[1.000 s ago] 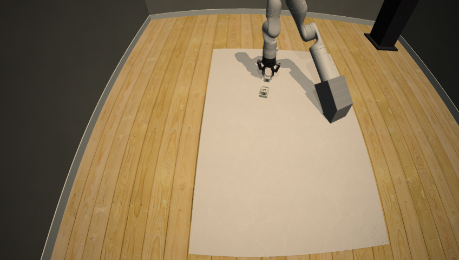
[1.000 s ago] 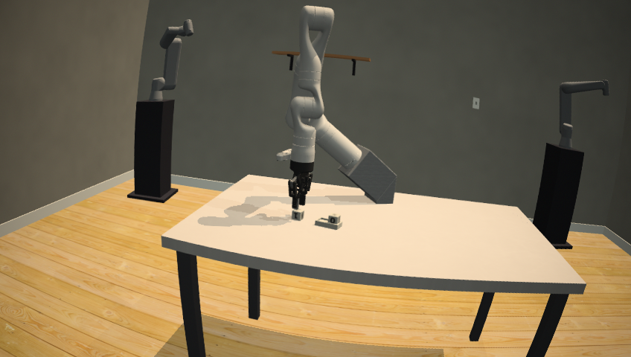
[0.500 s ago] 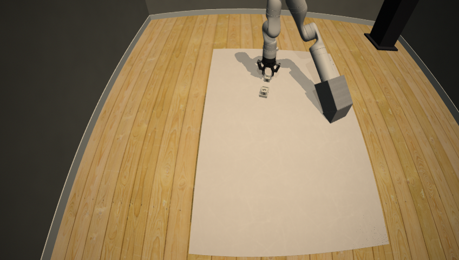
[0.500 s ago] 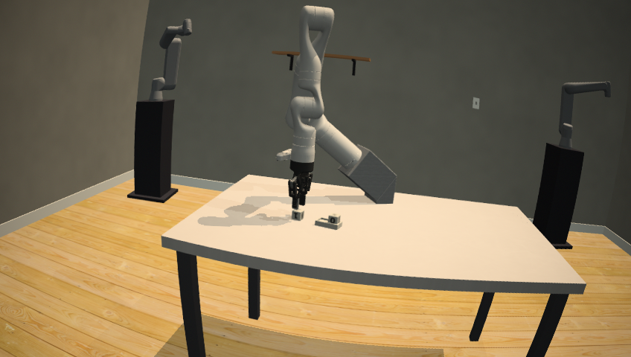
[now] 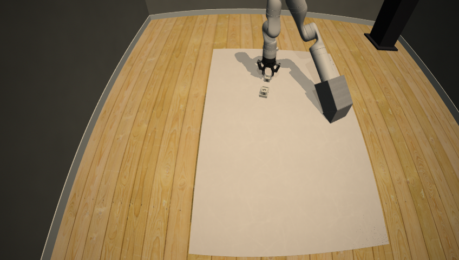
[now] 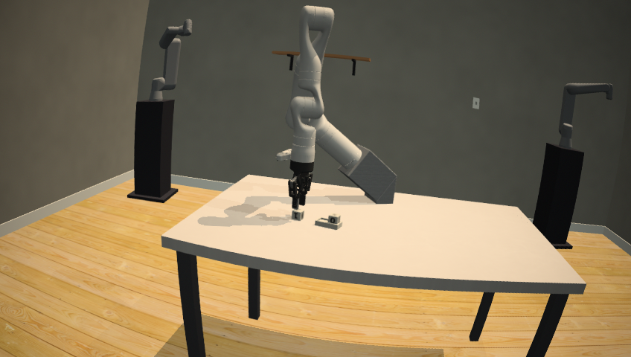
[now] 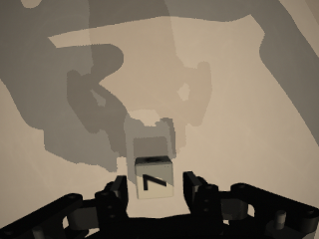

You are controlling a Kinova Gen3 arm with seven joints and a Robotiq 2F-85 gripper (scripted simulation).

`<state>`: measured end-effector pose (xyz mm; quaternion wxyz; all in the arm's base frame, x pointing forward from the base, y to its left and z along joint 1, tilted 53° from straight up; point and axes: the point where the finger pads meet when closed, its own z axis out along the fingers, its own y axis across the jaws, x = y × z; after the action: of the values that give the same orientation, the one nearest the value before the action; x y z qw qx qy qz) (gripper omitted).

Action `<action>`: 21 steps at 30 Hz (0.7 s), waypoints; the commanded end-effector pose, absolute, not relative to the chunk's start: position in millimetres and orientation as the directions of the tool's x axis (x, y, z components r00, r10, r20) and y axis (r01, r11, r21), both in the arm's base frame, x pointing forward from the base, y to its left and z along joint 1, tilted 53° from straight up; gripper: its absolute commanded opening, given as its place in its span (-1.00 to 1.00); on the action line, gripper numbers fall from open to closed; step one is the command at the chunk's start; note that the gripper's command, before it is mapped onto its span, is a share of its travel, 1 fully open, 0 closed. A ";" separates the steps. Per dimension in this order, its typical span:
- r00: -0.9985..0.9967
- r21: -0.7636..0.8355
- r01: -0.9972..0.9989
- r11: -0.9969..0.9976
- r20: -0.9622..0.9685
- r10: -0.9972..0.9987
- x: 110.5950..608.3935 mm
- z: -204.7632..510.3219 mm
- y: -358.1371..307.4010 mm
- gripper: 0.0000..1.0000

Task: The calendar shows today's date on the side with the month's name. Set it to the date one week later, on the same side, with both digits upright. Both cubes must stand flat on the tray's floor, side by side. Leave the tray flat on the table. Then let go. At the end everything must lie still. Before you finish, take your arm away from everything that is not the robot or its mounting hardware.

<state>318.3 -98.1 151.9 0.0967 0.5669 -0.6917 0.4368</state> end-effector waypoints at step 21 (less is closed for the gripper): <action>-0.339 -0.494 -0.869 -0.024 0.630 -0.699 321.6 147.1 -103.6 -0.03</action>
<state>322.0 -99.2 148.4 0.0944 0.5695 -0.6900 0.4367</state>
